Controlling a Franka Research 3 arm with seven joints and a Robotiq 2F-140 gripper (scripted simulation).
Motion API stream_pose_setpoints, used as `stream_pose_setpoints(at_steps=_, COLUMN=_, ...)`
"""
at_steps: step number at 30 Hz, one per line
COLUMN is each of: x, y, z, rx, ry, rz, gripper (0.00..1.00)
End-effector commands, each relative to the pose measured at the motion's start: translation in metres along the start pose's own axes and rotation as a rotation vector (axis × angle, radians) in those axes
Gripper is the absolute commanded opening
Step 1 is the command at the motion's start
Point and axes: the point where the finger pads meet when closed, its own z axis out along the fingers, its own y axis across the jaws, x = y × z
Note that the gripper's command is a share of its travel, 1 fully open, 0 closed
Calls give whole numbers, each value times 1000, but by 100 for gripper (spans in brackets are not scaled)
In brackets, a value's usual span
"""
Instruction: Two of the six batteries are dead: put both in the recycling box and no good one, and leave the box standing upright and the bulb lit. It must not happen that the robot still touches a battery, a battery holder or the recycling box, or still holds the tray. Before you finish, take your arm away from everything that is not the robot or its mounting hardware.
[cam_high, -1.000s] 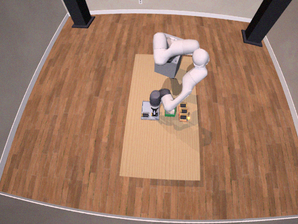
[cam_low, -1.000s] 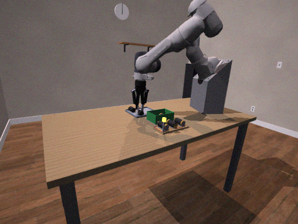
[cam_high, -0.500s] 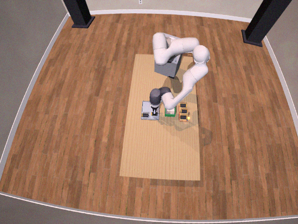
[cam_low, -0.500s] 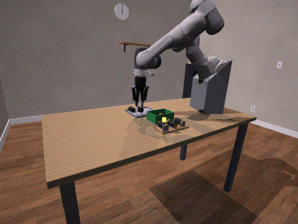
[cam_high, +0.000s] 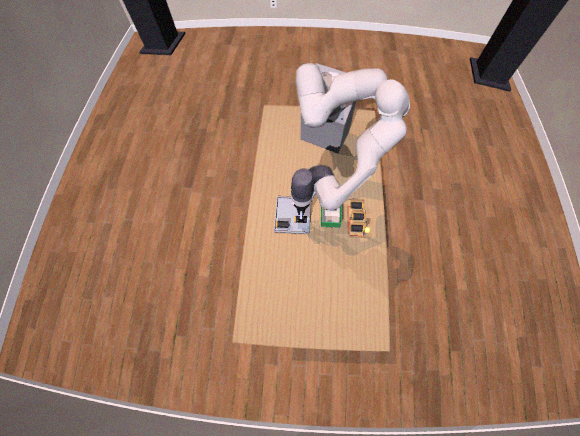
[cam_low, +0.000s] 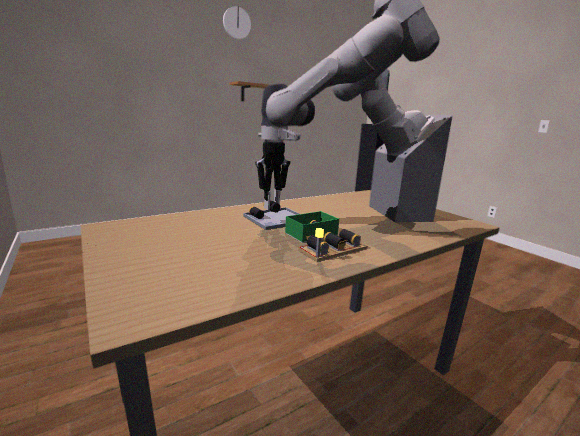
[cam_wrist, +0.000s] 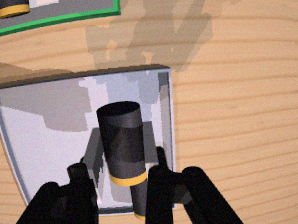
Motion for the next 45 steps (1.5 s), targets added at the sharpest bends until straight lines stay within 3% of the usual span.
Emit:
stream_pose_setpoints(at_steps=1, x=0, y=0, z=-20, rx=2, ry=1, rz=14, gripper=16)
stream_pose_setpoints(at_steps=4, x=0, y=0, z=-52, rx=2, ry=1, rz=14, gripper=16)
stream_pose_setpoints(at_steps=7, x=0, y=0, z=-66, rx=2, ry=1, rz=14, gripper=16)
stream_pose_setpoints(at_steps=33, x=2, y=-1, z=-66, rx=2, ry=1, rz=66, gripper=16)
stream_pose_setpoints(at_steps=37, x=25, y=-6, z=-66, rx=2, ry=1, rz=66, gripper=16)
stream_pose_setpoints(at_steps=42, x=92, y=-21, z=-67, rx=2, ry=1, rz=66, gripper=16)
stream_pose_setpoints(at_steps=44, x=92, y=-21, z=-67, rx=2, ry=1, rz=66, gripper=16)
stream_pose_setpoints(at_steps=45, x=107, y=-24, z=-67, rx=2, ry=1, rz=66, gripper=16)
